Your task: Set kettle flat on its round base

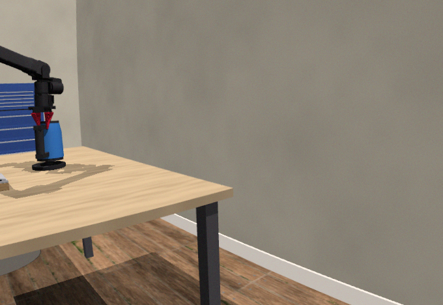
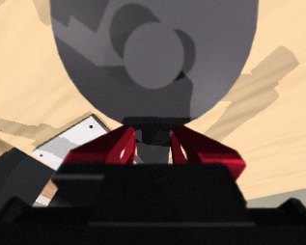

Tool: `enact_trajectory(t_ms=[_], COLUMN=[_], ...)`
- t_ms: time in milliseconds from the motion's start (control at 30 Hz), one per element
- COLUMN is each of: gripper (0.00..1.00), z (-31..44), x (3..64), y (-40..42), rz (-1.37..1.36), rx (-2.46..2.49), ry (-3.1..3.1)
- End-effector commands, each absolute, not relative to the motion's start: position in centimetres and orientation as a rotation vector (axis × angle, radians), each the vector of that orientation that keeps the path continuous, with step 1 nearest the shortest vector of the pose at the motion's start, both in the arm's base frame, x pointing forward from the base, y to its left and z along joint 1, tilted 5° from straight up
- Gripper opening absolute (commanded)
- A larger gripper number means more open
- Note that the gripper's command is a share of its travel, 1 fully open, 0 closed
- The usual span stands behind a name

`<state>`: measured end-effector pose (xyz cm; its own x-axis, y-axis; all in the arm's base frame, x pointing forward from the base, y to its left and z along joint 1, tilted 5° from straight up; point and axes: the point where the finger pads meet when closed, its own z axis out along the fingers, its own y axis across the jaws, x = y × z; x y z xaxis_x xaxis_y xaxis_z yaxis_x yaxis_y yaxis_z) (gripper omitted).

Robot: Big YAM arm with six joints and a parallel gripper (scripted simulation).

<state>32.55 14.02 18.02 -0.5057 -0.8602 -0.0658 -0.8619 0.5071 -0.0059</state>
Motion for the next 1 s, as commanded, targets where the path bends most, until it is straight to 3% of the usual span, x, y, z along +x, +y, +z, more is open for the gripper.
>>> enact_trajectory(t_ms=[0,967], gripper=[0.0,0.0], z=[20.64,19.82], x=[33.9,33.84], y=[14.94,14.86], rz=[0.035,0.037], rx=[-1.492,-1.494], ry=[2.603,2.615])
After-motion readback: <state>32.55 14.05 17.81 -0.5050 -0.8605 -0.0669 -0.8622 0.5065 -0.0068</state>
